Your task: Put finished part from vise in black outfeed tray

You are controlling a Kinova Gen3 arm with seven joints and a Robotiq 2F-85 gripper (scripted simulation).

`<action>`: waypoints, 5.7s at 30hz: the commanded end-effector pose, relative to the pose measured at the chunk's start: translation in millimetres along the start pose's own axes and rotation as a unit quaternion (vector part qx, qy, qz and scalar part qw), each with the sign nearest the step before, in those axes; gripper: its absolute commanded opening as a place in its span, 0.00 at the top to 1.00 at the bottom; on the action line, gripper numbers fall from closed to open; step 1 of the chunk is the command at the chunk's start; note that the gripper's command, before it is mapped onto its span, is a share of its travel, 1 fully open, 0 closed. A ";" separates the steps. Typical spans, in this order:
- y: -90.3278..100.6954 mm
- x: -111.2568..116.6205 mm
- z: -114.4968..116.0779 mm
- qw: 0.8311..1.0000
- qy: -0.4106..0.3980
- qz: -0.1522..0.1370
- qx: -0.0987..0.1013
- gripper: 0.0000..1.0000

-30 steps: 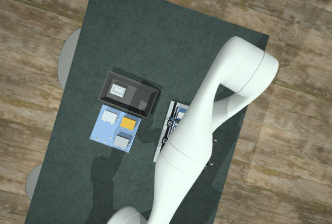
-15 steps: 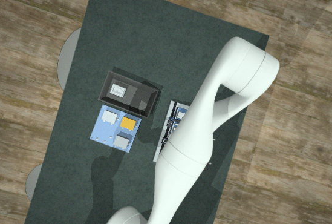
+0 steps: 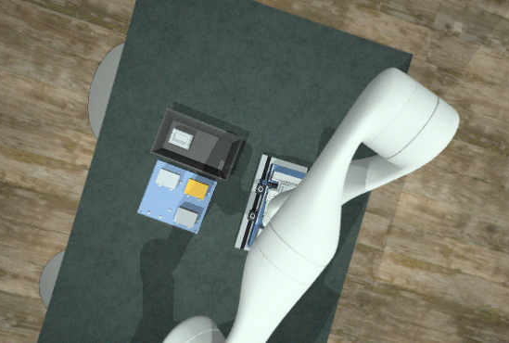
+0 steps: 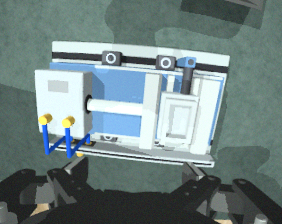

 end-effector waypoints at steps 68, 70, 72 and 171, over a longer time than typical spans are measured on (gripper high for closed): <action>28.5 25.9 35.6 0.990 -0.022 0.136 0.006 1.00; 28.5 25.9 35.6 0.990 -0.022 0.136 0.006 1.00; 28.5 25.9 35.6 0.990 -0.022 0.136 0.006 1.00; -32.2 41.8 38.0 0.991 -0.023 0.135 0.003 0.33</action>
Point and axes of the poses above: the point where the finger pads meet when closed, its own y axis back along the fingers, its own z axis across the jaws, x = y × z, the point moved 1 cm from there along y, back along the fingers, and after that the axes turned 14 degrees about -y, right-handed, at the moved point
